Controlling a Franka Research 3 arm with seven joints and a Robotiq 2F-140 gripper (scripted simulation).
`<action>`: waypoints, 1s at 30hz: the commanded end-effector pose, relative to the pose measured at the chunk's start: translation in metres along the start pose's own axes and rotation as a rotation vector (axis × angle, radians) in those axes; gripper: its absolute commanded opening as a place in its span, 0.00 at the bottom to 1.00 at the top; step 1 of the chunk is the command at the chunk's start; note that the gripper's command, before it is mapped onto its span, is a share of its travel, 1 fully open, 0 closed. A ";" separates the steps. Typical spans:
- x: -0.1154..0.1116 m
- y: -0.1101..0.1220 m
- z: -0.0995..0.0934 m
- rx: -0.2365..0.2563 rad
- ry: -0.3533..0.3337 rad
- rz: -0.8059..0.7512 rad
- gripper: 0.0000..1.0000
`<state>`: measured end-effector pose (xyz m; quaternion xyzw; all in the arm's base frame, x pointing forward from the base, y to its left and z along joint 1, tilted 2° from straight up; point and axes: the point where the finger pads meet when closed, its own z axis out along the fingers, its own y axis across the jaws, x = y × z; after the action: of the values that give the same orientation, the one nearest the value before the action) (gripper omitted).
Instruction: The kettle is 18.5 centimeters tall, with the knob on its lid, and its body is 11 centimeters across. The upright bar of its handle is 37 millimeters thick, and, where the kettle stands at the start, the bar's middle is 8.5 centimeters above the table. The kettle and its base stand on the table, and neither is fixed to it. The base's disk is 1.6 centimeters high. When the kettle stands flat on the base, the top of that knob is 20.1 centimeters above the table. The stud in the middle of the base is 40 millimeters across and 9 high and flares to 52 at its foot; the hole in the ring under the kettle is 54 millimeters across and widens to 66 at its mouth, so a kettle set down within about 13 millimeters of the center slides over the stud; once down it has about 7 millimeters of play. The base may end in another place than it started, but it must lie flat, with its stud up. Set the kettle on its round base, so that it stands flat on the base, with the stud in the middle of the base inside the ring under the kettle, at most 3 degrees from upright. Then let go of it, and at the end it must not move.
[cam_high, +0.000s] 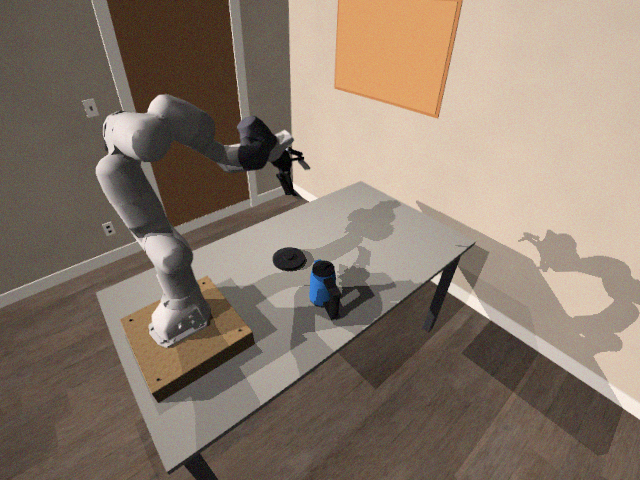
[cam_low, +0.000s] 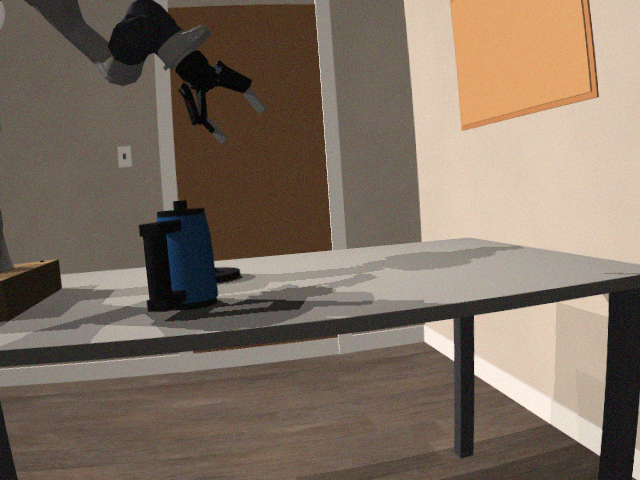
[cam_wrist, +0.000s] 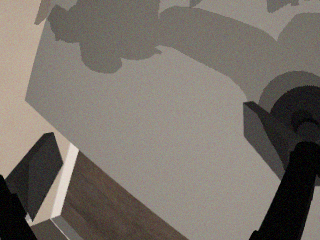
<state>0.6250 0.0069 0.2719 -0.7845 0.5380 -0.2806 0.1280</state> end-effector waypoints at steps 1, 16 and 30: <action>0.000 0.000 0.000 0.000 0.000 0.000 1.00; 0.000 0.000 0.000 0.000 0.000 0.000 1.00; 0.059 0.044 0.010 -0.119 0.024 0.121 0.47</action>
<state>0.6219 -0.0329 0.2688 -0.7650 0.5744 -0.2688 0.1125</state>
